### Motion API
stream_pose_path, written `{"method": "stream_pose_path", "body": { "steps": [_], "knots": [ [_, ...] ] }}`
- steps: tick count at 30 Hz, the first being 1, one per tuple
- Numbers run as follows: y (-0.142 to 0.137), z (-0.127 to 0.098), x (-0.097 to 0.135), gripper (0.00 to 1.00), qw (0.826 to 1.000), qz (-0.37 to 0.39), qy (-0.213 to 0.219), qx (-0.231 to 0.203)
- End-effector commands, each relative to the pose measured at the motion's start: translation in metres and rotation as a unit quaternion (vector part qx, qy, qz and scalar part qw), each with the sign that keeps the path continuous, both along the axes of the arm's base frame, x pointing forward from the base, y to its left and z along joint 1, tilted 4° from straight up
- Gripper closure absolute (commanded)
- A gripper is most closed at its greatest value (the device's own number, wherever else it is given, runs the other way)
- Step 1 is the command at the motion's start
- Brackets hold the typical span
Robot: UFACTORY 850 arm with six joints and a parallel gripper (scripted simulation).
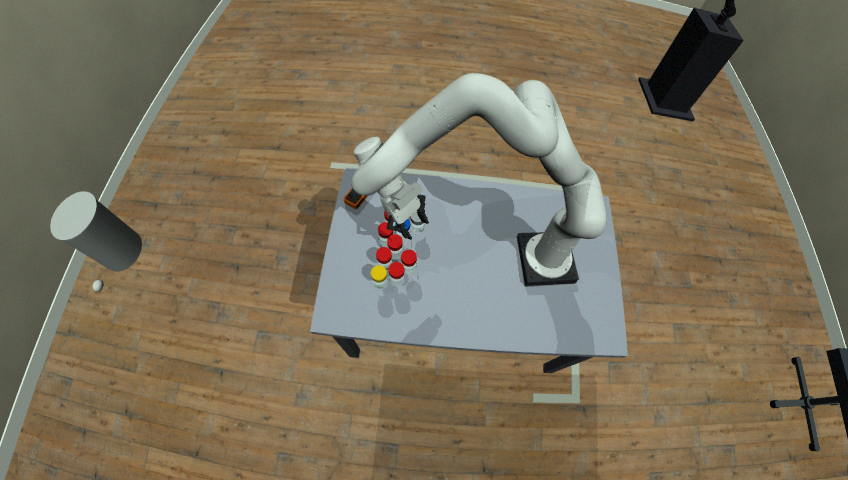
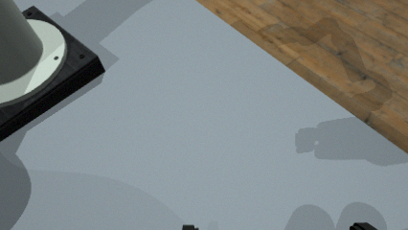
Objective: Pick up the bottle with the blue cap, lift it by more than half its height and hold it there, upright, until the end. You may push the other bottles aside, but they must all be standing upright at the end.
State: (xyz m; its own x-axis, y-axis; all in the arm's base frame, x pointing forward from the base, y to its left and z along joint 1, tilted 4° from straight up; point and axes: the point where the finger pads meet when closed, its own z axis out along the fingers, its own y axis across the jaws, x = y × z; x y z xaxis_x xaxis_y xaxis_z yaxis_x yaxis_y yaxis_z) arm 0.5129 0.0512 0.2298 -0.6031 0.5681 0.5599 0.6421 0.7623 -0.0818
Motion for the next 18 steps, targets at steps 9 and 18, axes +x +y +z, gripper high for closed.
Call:
{"method": "stream_pose_path", "body": {
  "steps": [9, 18],
  "knots": [
    [-0.017, 0.053, 0.057, 0.21, 0.992, 0.01, -0.089, -0.089],
    [-0.026, 0.099, 0.093, 0.21, 0.978, 0.006, -0.155, -0.141]
  ]
}}
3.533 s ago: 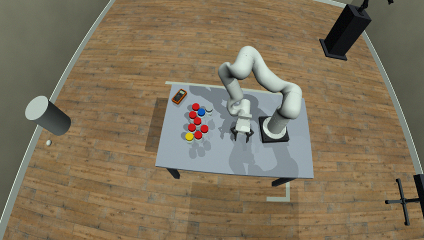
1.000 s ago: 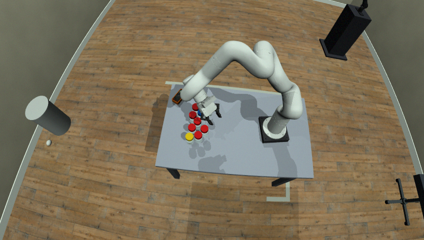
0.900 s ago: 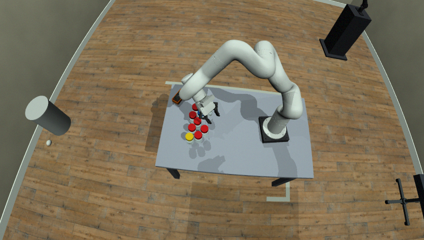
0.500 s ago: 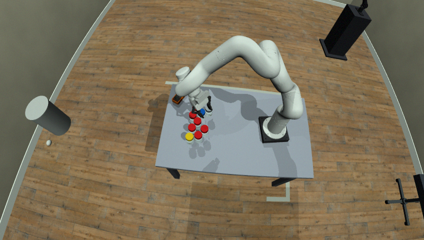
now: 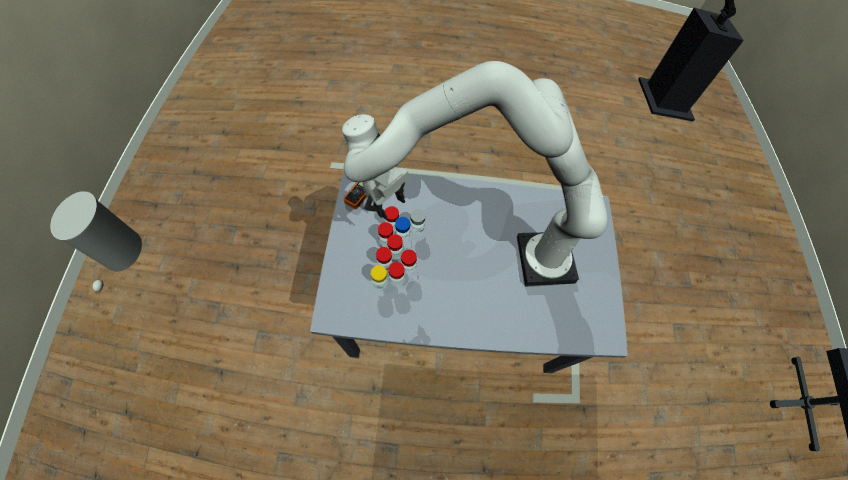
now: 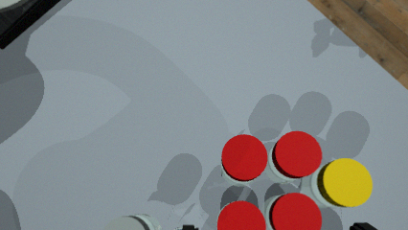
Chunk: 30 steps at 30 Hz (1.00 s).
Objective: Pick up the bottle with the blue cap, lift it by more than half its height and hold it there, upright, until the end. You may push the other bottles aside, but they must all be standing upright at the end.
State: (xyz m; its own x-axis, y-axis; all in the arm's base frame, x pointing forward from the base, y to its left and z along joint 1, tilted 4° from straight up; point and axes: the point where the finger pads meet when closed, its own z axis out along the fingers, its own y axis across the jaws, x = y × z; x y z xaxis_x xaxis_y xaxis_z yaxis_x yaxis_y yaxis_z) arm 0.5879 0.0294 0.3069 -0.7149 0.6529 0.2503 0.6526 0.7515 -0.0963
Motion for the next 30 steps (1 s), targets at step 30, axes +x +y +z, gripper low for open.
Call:
{"method": "stream_pose_path", "body": {
  "steps": [30],
  "knots": [
    [-0.012, 0.084, 0.056, 0.21, 0.99, -0.01, -0.116, -0.078]
  ]
}}
